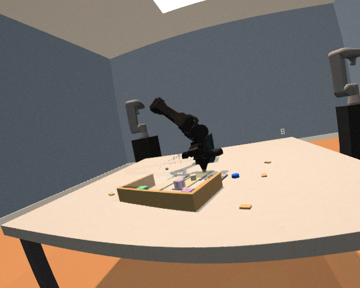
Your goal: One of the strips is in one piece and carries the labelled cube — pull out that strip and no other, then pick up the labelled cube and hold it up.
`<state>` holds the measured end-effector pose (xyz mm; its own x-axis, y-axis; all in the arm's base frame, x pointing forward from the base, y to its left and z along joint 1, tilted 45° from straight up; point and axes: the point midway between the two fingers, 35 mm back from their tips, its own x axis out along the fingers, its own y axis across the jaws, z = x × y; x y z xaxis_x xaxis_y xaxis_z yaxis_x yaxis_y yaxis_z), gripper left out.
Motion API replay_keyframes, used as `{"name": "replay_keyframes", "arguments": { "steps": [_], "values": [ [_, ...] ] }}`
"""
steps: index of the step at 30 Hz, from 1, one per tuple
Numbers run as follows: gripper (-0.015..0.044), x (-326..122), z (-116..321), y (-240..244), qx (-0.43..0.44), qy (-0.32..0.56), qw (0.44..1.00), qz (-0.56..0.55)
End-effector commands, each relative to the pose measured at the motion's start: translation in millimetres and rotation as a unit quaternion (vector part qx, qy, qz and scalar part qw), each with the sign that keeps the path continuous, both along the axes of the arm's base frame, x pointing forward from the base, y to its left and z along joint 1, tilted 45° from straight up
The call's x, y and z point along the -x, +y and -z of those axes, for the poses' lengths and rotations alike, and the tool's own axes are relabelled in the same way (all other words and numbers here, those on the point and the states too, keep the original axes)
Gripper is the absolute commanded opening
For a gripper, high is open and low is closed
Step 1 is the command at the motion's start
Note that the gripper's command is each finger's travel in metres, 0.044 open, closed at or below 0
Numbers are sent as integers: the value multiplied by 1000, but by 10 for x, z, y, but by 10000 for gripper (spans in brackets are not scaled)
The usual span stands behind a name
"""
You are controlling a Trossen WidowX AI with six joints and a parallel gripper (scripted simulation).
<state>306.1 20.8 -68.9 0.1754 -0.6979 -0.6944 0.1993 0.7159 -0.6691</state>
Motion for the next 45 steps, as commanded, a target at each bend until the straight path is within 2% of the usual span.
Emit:
{"name": "replay_keyframes", "arguments": {
  "steps": [1, 45],
  "values": [
    [0, 143, 62, -34, -4, 14, 1000, 5],
    [0, 768, 227, -2, -4, 16, 1000, 5]
  ]
}}
